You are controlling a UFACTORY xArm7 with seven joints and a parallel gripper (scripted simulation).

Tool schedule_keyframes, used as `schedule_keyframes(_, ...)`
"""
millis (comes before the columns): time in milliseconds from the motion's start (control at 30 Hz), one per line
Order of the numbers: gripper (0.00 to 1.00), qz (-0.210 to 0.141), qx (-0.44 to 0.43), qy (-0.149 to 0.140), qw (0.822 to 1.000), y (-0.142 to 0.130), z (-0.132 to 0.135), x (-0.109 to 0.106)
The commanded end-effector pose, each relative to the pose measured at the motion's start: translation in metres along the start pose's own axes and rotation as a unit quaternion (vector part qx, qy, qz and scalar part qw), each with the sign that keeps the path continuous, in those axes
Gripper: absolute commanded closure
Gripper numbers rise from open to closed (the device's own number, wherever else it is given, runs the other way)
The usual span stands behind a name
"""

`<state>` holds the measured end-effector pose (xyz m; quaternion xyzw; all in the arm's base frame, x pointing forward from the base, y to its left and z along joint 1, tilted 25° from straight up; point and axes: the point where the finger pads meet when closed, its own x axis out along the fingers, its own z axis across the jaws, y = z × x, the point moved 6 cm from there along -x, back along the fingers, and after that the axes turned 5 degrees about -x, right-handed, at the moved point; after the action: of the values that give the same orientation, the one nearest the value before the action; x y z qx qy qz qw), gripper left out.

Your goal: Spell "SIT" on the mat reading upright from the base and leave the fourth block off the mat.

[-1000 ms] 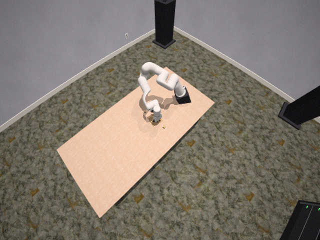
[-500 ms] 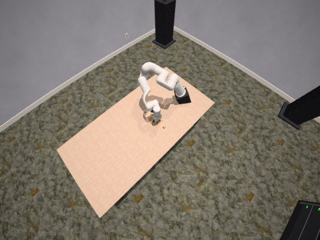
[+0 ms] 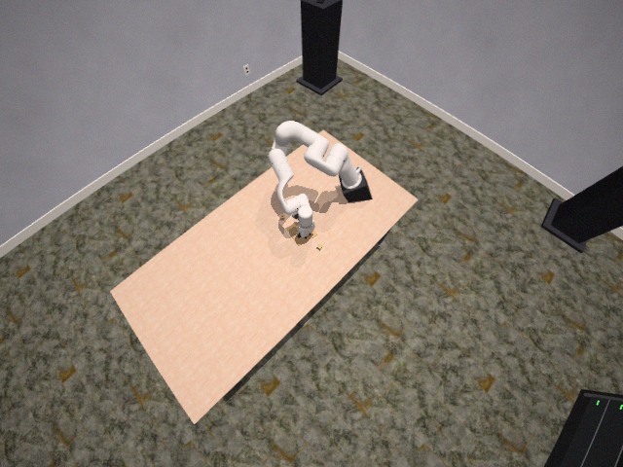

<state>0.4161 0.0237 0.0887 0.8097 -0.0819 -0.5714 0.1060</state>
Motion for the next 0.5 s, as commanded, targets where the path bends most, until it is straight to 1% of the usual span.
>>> schedule_keyframes(0,0.79,0.0,-0.001,0.001,1.0,-0.0005,-0.0007,-0.0009)
schedule_keyframes(467,0.79,0.0,-0.001,0.001,1.0,-0.0005,-0.0008,0.0022)
